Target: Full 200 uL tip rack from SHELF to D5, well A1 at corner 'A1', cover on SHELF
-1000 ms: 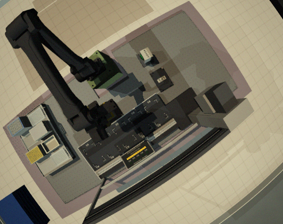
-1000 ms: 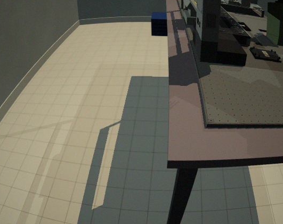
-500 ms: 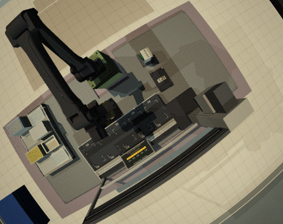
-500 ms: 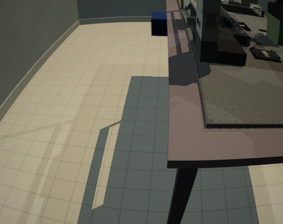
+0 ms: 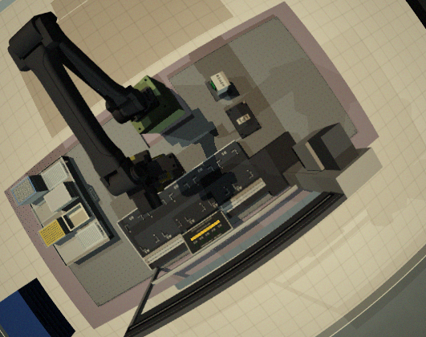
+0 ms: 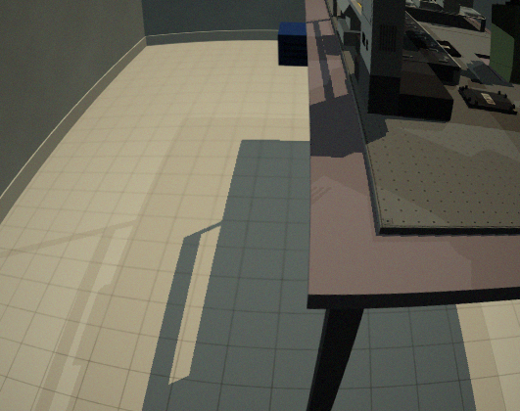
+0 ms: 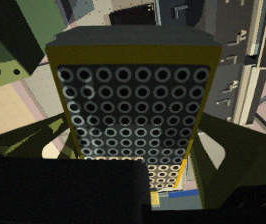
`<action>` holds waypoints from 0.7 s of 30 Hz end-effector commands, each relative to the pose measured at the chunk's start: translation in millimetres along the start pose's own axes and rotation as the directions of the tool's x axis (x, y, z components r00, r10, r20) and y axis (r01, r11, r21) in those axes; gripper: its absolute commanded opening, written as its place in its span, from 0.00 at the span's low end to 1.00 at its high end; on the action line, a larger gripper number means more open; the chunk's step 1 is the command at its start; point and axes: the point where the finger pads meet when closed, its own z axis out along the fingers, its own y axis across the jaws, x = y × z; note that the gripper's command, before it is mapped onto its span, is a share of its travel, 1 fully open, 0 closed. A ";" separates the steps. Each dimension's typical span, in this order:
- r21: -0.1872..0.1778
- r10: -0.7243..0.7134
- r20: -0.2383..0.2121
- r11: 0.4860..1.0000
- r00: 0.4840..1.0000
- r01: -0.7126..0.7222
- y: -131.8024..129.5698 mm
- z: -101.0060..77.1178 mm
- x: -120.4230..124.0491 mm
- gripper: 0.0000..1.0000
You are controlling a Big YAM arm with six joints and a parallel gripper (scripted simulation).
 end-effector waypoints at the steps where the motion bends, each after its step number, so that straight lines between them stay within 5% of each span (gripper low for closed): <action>1: 0.063 0.114 0.009 0.991 0.993 -0.115 -21.7 -21.9 4.3 0.00; 21: 0.057 0.457 0.032 0.887 0.889 -0.458 -22.1 -22.2 4.4 0.00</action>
